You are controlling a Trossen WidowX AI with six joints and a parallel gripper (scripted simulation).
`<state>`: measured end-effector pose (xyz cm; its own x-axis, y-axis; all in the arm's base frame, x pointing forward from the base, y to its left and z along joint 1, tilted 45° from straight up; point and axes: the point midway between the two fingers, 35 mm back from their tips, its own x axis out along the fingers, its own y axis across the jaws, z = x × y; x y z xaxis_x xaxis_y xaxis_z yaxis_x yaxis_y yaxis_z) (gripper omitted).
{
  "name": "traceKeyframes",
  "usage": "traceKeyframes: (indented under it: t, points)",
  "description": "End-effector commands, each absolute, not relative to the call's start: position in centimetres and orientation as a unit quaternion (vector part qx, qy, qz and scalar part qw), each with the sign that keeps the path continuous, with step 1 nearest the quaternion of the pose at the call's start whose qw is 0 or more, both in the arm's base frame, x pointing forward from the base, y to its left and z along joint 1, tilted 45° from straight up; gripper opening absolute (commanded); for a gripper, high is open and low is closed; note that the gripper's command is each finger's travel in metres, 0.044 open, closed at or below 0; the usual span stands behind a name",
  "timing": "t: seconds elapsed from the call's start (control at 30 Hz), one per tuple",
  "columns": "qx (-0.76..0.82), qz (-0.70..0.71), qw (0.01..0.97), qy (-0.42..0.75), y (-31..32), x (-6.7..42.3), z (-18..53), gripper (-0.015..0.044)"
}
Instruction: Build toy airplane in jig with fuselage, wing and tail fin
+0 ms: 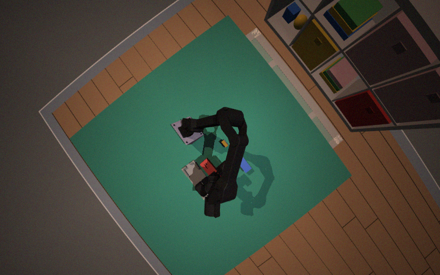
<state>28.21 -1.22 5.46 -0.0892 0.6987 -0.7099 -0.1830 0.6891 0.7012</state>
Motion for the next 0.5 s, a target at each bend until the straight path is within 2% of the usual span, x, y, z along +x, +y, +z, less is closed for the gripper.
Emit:
traceKeyframes:
  t: [0.0,0.47]
  points:
    - [0.198,0.337,0.644,0.657,-1.8,28.3,4.1,0.0]
    - [0.209,0.324,0.643,0.661,-3.5,28.5,0.4,0.0]
